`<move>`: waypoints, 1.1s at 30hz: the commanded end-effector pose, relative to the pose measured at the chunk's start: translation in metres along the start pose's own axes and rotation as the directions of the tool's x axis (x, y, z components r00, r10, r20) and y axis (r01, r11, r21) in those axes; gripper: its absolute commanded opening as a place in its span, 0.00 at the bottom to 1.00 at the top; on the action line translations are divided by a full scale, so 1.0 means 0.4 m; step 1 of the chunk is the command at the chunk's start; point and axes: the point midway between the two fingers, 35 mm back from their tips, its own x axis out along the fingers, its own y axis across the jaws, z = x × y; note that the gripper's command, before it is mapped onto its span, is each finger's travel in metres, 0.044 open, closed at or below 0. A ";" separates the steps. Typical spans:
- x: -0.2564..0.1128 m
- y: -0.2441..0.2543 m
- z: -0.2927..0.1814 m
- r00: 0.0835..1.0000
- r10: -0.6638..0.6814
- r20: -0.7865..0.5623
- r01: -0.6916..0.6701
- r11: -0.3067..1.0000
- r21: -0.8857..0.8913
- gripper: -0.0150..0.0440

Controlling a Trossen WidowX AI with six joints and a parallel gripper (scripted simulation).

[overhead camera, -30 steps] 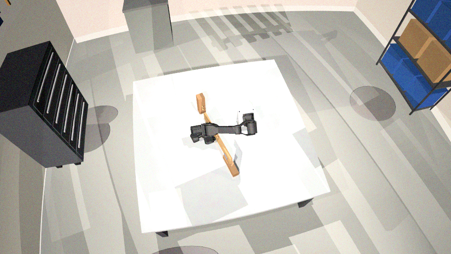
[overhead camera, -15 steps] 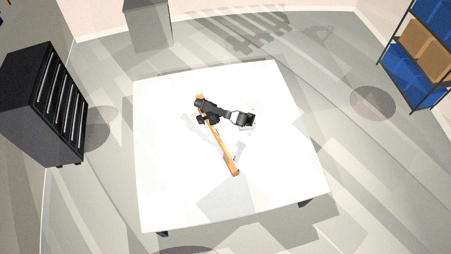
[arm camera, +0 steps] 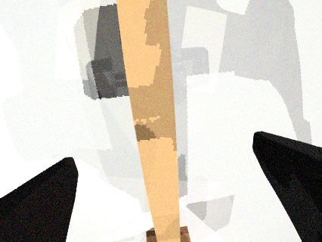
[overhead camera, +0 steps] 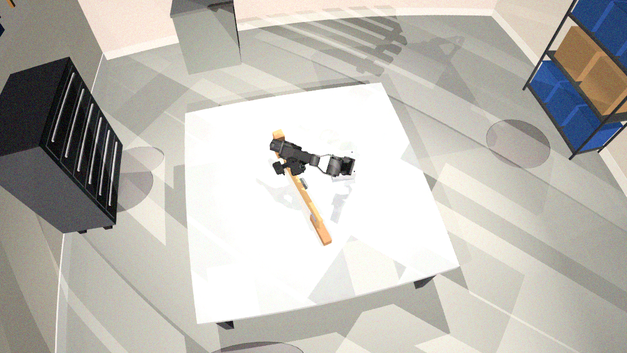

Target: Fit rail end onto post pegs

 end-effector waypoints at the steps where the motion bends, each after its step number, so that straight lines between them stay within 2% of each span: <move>1: 0.023 0.004 0.000 1.000 0.006 0.010 -0.006 1.000 0.013 1.00; 30: 0.132 0.009 0.007 1.000 0.005 0.015 -0.005 1.000 0.011 1.00; 33: 0.132 0.009 0.007 1.000 0.005 0.015 -0.005 1.000 0.011 0.87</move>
